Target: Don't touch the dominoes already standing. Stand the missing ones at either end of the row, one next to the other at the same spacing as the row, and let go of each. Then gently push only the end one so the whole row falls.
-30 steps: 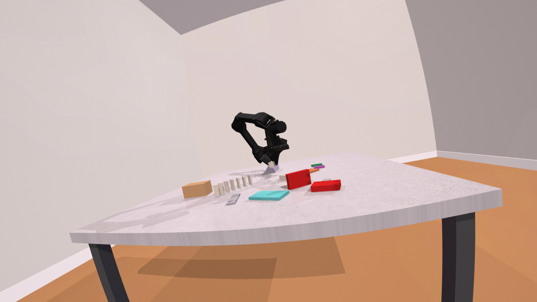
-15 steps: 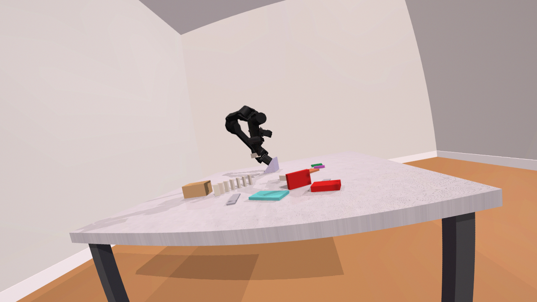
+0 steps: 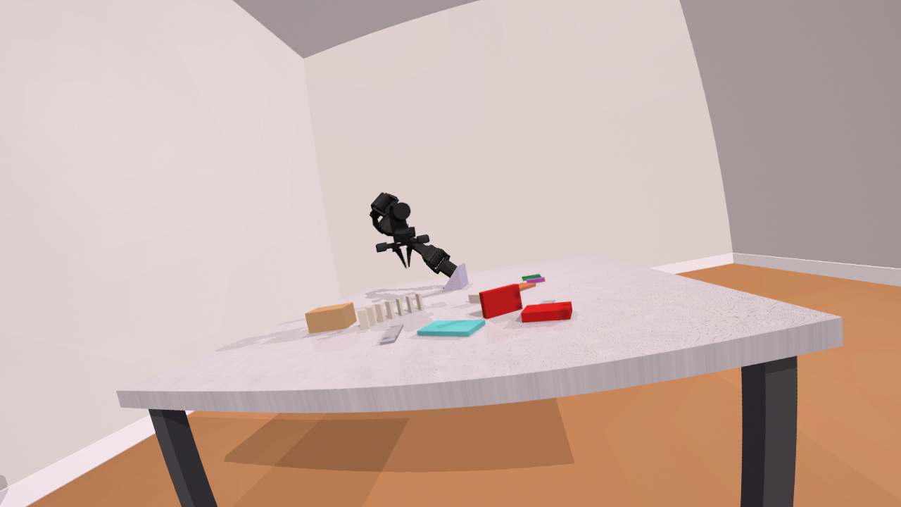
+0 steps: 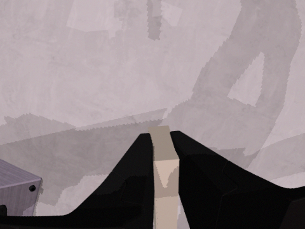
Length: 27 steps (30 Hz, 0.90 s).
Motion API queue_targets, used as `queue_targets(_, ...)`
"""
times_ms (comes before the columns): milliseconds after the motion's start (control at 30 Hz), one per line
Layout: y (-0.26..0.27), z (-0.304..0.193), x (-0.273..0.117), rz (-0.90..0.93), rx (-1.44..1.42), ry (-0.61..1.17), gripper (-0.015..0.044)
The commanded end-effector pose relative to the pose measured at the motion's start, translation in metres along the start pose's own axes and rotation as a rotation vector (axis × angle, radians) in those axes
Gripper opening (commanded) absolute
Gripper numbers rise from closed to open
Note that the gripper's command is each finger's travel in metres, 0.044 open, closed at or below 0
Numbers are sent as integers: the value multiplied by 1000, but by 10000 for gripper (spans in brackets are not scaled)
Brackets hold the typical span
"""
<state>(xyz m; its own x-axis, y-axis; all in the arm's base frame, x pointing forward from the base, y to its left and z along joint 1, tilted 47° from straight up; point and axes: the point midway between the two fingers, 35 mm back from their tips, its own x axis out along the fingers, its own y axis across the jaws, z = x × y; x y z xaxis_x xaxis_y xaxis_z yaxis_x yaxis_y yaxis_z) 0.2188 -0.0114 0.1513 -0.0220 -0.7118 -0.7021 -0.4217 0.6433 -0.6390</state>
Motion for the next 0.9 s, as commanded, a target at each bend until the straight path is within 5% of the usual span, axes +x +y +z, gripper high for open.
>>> queue_targets(0, -7, -24, 6, -14, 214, 10, 24)
queue_targets(233, -6, -25, 7, 1, 214, 14, 24)
queue_targets(867, 21, -55, 40, 411, 215, 5, 24)
